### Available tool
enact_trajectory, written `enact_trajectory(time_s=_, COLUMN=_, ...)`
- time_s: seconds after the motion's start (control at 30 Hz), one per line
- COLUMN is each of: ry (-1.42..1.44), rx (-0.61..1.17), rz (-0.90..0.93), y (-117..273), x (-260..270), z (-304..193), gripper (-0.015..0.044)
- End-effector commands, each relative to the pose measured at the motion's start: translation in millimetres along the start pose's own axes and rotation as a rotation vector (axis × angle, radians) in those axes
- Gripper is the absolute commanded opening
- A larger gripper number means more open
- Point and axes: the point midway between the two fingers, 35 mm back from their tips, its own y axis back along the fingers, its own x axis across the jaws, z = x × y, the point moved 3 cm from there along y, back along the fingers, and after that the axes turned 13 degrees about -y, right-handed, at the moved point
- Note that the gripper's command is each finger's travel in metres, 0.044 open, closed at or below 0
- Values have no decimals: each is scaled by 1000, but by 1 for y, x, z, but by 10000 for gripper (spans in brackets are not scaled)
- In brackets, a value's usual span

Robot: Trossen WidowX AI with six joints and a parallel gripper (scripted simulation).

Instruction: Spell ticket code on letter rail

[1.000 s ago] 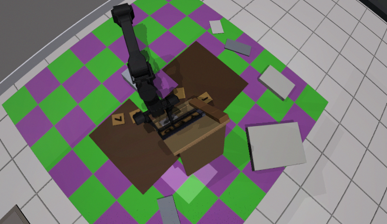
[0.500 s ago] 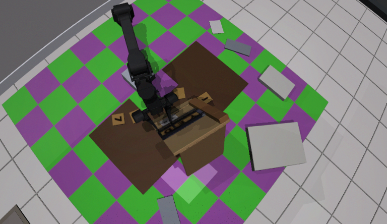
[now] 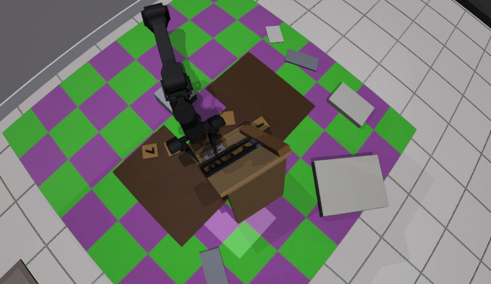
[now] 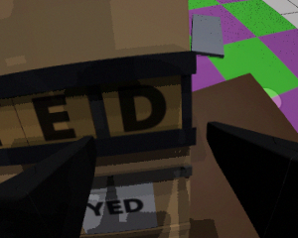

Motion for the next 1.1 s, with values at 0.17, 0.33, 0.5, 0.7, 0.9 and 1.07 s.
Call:
enact_trajectory(time_s=0.17, ry=4, rx=-5, rz=4, y=4, x=1, z=2, gripper=295)
enact_trajectory(time_s=0.33, ry=4, rx=-5, rz=4, y=4, x=1, z=2, gripper=295)
enact_trajectory(time_s=0.5, ry=4, rx=-5, rz=4, y=4, x=2, z=3, gripper=295)
enact_trajectory(time_s=0.7, ry=4, rx=-5, rz=4, y=4, x=2, z=3, gripper=295)
enact_trajectory(time_s=0.9, ry=1, rx=1, rz=1, y=3, x=1, z=0, gripper=164)
enact_trajectory(time_s=1.07, ry=1, rx=1, rz=1, y=3, x=1, z=0, gripper=32)
